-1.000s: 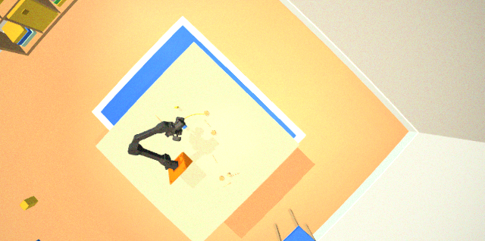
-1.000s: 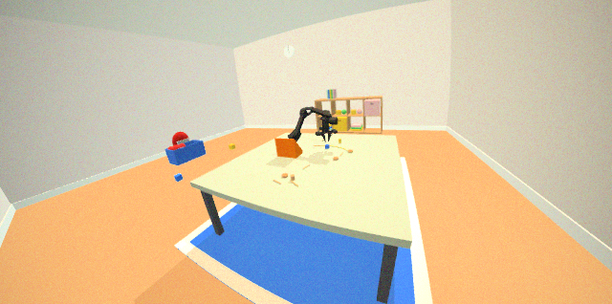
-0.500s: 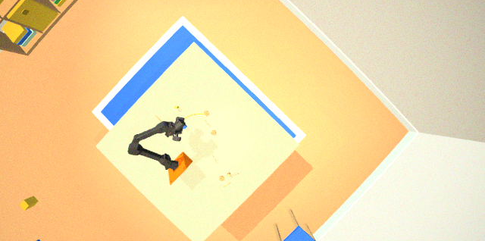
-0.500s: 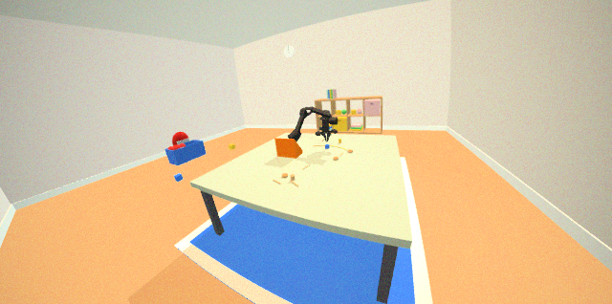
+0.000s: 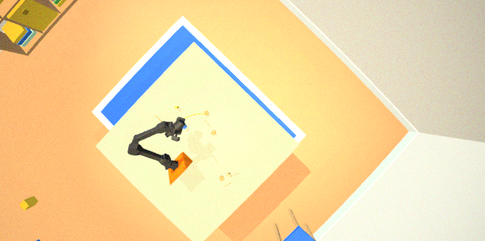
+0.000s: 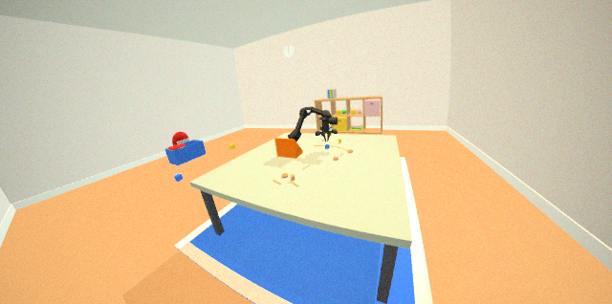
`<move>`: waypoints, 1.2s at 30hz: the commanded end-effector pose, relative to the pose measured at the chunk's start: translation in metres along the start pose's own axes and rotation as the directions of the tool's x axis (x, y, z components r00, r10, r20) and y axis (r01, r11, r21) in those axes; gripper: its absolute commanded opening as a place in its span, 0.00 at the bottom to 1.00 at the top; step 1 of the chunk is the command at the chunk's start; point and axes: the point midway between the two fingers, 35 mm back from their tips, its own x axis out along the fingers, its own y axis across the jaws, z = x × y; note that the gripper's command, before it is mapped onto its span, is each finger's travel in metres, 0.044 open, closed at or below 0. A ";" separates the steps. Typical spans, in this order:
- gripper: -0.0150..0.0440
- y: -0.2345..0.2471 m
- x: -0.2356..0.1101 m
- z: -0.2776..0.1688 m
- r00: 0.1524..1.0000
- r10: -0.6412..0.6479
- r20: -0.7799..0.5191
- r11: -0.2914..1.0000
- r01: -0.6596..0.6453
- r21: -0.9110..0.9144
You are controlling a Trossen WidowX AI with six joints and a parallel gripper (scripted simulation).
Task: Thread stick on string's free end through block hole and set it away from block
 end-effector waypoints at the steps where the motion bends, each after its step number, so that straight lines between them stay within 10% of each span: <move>1: 0.48 0.005 -0.001 0.013 1.000 0.000 -0.001 0.978 0.000 0.208; 13: 1.00 0.032 -0.001 0.059 1.000 -0.002 0.001 0.284 0.000 0.959; 20: 1.00 0.049 -0.001 0.079 1.000 -0.004 0.004 -0.261 -0.005 0.965; 36: 1.00 0.050 -0.001 0.080 1.000 -0.004 0.004 -0.289 -0.005 0.957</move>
